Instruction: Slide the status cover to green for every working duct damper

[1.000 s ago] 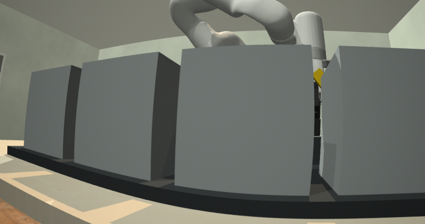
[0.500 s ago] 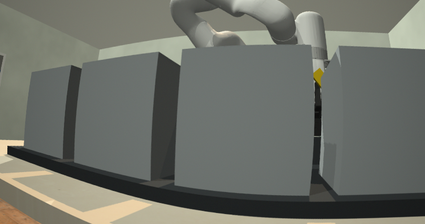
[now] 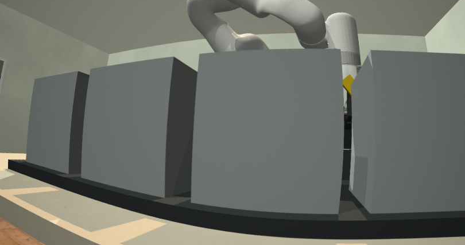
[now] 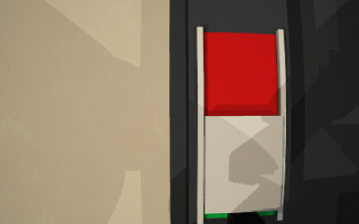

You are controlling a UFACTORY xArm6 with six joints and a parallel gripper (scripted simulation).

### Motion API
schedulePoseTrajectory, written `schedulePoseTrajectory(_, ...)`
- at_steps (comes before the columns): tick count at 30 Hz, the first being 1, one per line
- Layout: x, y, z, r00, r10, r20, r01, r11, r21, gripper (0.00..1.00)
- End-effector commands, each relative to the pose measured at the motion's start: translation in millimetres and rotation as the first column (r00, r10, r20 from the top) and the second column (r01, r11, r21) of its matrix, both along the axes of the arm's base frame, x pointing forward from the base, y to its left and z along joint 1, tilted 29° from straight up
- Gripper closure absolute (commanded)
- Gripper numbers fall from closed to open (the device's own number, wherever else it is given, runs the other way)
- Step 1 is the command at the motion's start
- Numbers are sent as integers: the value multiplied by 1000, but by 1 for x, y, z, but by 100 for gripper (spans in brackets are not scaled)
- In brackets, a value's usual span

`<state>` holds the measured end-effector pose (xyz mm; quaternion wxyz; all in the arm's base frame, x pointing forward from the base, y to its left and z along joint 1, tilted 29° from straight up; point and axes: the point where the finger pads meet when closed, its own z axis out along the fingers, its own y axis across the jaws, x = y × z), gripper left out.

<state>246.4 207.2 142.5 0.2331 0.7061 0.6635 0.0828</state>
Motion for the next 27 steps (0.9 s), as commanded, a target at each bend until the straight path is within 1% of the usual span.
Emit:
schedulePoseTrajectory(1,1,3,1,1000,1,2,-1,1000,3,100)
schedulePoseTrajectory(27,2,15,-2,1000,1,2,-1,1000,3,100)
